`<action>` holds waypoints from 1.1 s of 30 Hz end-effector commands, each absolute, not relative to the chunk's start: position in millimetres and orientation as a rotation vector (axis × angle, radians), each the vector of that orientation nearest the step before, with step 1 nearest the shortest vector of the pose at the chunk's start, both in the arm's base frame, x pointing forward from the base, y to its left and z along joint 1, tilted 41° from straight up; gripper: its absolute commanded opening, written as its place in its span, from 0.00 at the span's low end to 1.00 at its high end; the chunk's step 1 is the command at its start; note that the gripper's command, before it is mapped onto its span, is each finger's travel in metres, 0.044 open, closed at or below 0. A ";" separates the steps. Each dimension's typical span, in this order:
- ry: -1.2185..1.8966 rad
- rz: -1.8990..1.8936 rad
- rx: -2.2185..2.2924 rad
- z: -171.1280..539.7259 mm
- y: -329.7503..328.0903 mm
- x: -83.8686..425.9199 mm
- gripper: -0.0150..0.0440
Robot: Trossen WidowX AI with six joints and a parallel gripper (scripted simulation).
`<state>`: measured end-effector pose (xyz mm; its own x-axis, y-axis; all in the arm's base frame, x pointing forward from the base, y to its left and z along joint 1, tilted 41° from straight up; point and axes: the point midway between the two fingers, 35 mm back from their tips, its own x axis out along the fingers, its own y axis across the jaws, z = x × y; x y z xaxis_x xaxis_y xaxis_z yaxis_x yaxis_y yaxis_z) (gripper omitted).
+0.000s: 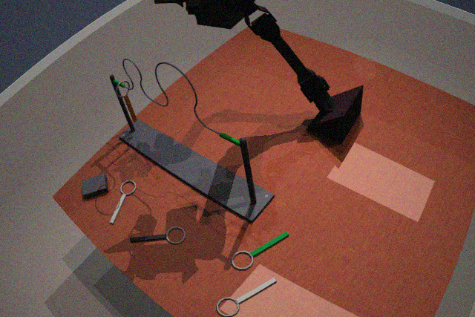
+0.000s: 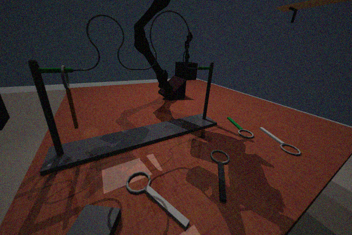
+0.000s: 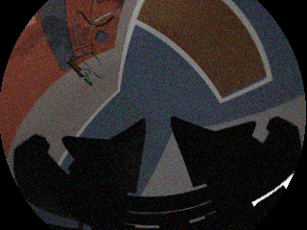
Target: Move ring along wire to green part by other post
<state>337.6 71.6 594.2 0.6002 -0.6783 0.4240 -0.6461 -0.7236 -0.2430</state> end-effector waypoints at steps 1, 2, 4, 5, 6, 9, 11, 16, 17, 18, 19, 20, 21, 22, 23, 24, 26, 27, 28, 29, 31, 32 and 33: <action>1.286 -0.822 -2.890 604.2 50.2 341.9 0.53; 1.329 -0.833 -2.925 606.7 44.2 342.8 0.53; 1.416 -0.850 -2.995 611.3 32.2 344.4 0.53; 1.461 -0.856 -3.029 613.4 26.3 345.1 0.53; 1.506 -0.861 -3.063 615.4 20.5 345.7 0.53; 1.645 -0.867 -3.164 620.1 3.4 347.3 0.53; 1.740 -0.862 -3.230 622.4 -7.7 348.1 0.53; 1.983 -0.815 -3.388 625.1 -34.6 348.9 0.53; 2.031 -0.799 -3.419 625.1 -39.9 348.9 0.53; 2.080 -0.782 -3.449 624.9 -45.1 348.8 0.53; 2.129 -0.761 -3.479 624.5 -50.4 348.6 0.53; 2.181 -0.737 -3.507 623.7 -56.3 348.8 0.53; 2.233 -0.709 -3.535 622.7 -62.2 348.9 0.53; 2.284 -0.678 -3.562 621.5 -68.2 348.8 0.53; 2.335 -0.645 -3.589 620.1 -74.2 348.7 0.53; 2.385 -0.608 -3.615 618.6 -80.1 348.5 0.53; 2.484 -0.524 -3.666 615.0 -92.0 347.6 0.53; 2.532 -0.477 -3.691 612.9 -98.0 347.0 0.53; 2.576 -0.431 -3.714 610.9 -103.5 346.3 0.53; 2.612 -0.388 -3.733 609.0 -108.2 345.6 0.53; 2.664 -0.322 -3.760 606.1 -115.1 344.5 0.53; 2.692 -0.292 -3.768 604.8 -118.6 344.4 0.53; 2.728 -0.251 -3.777 603.1 -123.1 344.3 0.53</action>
<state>345.5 -114.2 607.5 0.6201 -0.4531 0.6405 -0.6003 0.2517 0.7592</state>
